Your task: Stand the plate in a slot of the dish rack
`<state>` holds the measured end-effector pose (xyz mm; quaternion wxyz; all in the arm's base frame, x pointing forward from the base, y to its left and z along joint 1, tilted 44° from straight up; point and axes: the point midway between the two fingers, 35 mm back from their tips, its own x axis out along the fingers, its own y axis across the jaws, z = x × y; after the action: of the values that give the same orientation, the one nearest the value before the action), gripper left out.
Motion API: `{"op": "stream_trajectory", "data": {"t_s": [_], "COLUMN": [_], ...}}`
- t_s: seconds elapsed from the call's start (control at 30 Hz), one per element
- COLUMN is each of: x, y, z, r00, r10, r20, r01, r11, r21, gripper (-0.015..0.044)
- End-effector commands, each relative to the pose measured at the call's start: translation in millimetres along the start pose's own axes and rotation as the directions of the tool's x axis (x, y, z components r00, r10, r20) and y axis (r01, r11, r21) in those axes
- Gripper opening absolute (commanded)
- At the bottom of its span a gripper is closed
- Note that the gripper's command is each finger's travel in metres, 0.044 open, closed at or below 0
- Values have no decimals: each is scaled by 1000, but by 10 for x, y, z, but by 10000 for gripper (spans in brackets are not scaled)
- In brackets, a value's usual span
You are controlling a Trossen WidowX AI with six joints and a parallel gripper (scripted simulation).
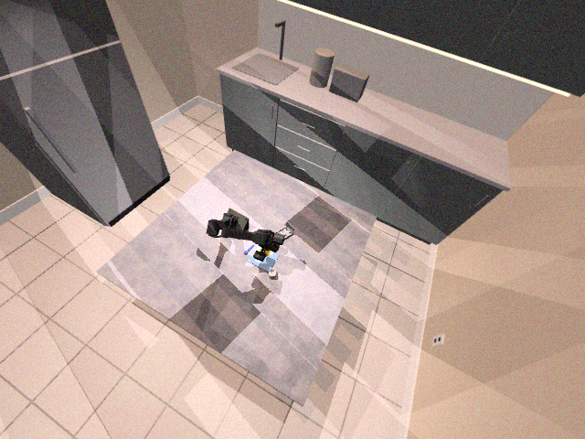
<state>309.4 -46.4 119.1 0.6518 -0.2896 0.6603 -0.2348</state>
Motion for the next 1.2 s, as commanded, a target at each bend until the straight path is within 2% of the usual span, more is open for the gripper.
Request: {"op": "stream_trajectory", "data": {"t_s": [0.0,0.5,0.63,0.93,1.17], "x": [-148,-766,-821,-832,-830], "y": [3,10,20,631,1065], "z": [27,48,46,45,-10], "r00": [1000,1000,1000,1000,999], "r10": [7,4,3,26,15], "r20": [8,30,31,-5,-30], "r01": [-7,-2,-2,-24,-1], "r11": [1000,999,999,980,914], "r21": [1,-37,-36,195,407], "gripper": [0,0,0,0,0]}}
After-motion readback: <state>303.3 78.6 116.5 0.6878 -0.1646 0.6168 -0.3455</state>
